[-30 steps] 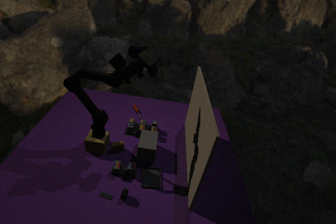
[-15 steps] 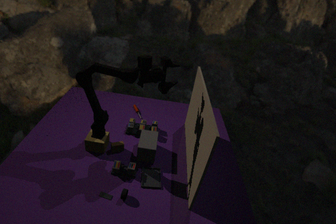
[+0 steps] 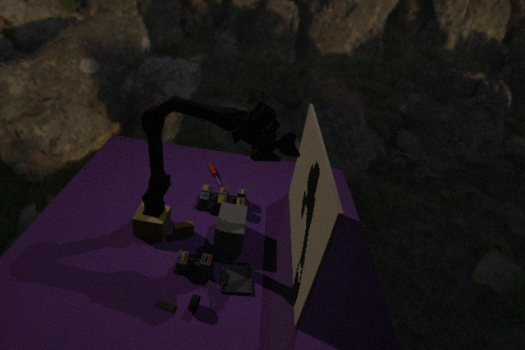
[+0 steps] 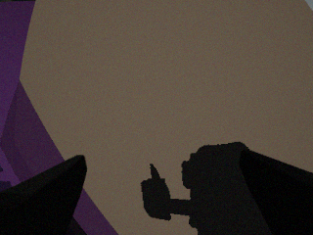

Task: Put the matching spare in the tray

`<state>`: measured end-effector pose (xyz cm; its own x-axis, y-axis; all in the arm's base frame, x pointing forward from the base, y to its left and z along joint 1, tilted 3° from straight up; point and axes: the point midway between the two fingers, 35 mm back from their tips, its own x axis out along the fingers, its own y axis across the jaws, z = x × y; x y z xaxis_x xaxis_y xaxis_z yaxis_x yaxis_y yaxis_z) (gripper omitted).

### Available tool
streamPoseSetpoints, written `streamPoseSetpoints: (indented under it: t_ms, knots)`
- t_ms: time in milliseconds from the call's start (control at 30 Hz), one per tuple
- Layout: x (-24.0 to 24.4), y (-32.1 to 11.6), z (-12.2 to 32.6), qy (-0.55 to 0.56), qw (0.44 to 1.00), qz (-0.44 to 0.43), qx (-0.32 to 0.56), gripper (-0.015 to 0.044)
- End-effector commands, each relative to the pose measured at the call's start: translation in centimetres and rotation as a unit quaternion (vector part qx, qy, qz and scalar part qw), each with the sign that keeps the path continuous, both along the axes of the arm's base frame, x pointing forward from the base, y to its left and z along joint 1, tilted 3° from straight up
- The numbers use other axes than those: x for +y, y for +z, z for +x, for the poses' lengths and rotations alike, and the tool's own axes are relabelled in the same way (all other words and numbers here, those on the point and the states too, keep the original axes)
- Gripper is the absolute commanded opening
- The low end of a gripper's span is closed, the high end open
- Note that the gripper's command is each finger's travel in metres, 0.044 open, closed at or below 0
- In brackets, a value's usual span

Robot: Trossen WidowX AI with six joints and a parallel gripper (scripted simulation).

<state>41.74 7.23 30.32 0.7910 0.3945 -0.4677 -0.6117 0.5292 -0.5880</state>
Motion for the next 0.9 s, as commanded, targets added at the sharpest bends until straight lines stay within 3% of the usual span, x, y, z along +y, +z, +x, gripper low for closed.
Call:
streamPoseSetpoints:
  t_ms: [0, 300, 867]
  knots:
    - [-2.3, -8.1, -0.5, -0.217, 0.918, 0.089, 0.32, 0.044]
    - [-4.5, -13.1, -4.4, -0.43, 0.737, 0.075, 0.516, 0.044]
    - [-4.5, -13.1, -4.4, -0.432, 0.735, 0.075, 0.517, 0.044]
